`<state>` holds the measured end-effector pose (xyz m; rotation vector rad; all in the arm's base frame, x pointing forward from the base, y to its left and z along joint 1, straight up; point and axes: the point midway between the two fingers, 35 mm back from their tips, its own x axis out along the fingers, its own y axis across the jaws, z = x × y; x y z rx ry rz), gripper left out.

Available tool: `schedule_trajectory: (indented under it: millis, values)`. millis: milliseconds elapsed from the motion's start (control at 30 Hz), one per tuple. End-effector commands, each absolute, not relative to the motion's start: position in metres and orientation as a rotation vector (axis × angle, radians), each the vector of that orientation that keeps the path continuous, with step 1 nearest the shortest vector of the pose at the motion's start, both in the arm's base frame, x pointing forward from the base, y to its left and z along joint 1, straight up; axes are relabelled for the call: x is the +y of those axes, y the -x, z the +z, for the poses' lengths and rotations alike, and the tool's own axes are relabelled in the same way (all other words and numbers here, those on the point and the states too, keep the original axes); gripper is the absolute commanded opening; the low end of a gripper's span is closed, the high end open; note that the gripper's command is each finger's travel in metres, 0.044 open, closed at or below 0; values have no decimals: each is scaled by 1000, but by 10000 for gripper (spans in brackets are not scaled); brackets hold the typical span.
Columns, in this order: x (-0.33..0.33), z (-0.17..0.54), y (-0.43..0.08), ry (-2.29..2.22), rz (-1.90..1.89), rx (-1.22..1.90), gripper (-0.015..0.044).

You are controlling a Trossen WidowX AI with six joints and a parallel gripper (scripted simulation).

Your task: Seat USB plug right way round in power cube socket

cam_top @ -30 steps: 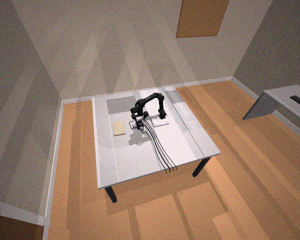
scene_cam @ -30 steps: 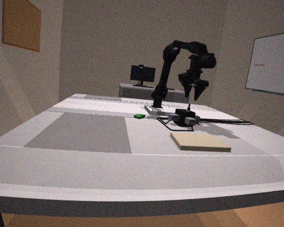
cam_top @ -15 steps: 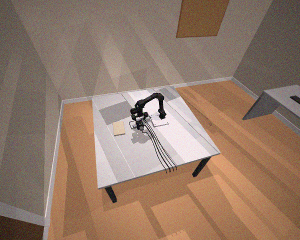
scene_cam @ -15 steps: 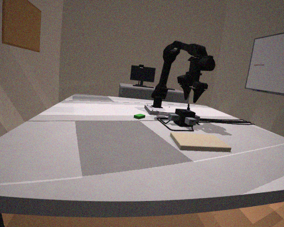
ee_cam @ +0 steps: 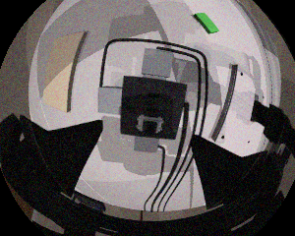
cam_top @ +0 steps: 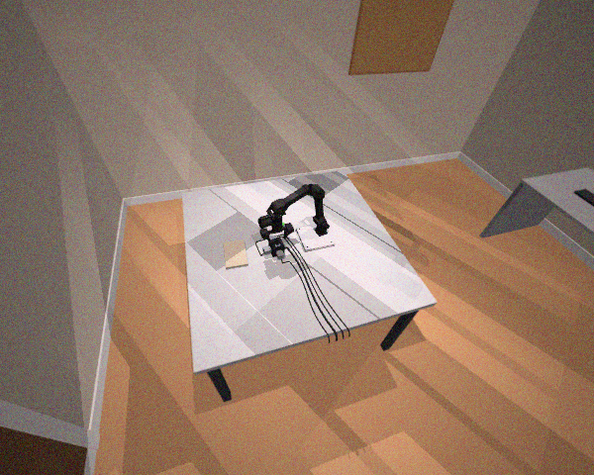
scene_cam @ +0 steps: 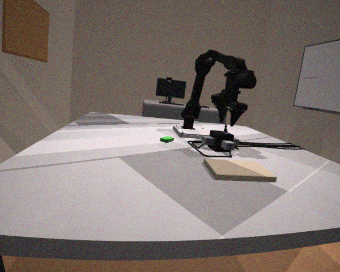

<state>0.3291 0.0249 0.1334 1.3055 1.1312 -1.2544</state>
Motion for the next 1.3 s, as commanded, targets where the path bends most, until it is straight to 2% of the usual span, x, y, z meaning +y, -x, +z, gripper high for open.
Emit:
schedule_trajectory:
  millis: [0,367,900,1000,1267]
  values:
    - [25,127,-328,-1300,-1258,1140,440]
    - [25,126,-328,-1300,-1258,1140,440]
    - [25,128,-328,-1304,-1257,1134,20]
    - [25,128,-328,-1304,-1257,1134,0]
    - [25,128,-328,-1304,-1257,1134,0]
